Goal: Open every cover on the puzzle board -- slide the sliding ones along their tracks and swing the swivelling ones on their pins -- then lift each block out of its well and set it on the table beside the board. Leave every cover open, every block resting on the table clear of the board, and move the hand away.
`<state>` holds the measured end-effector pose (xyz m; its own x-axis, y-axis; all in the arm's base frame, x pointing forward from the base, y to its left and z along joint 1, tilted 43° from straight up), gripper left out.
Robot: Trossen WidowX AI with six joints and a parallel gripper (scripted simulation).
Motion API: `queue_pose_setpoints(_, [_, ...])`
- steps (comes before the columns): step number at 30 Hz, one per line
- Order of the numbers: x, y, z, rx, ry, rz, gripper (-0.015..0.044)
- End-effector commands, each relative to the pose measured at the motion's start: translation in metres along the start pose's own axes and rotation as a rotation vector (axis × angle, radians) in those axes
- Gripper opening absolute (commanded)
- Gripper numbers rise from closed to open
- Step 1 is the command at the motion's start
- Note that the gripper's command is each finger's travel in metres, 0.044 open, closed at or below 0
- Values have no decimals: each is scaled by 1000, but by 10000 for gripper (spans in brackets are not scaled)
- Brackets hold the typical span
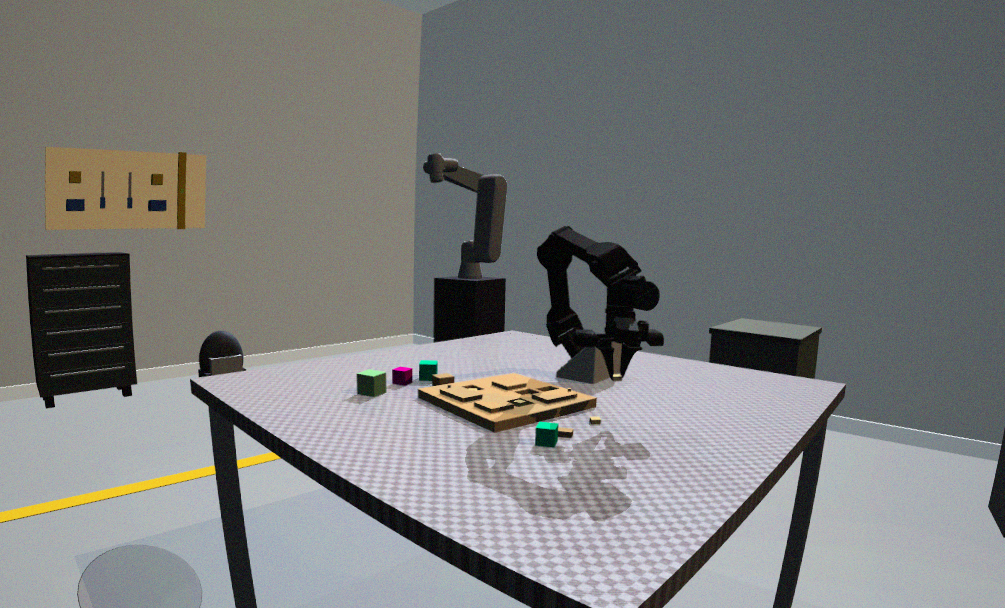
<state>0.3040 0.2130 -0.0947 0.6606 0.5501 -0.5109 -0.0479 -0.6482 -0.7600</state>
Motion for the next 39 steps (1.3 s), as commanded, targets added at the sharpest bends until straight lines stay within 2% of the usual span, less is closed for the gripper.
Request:
queue_pose_setpoints(1, [-1, 8, 0, -6, -9, 5, 80])
queue_pose_setpoints(39, [-3, 71, -1, -9, -8, 6, 80])
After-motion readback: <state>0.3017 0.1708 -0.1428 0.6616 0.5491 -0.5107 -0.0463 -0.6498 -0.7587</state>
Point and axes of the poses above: the point midway between the two fingers, 35 mm back from their tips, its own y axis out along the fingers, its own z axis across the jaws, x = y × z, the point moved 2 cm from there along -y, back along the fingers, and after that the axes turned 11 degrees about -y, right-handed, at the moved point
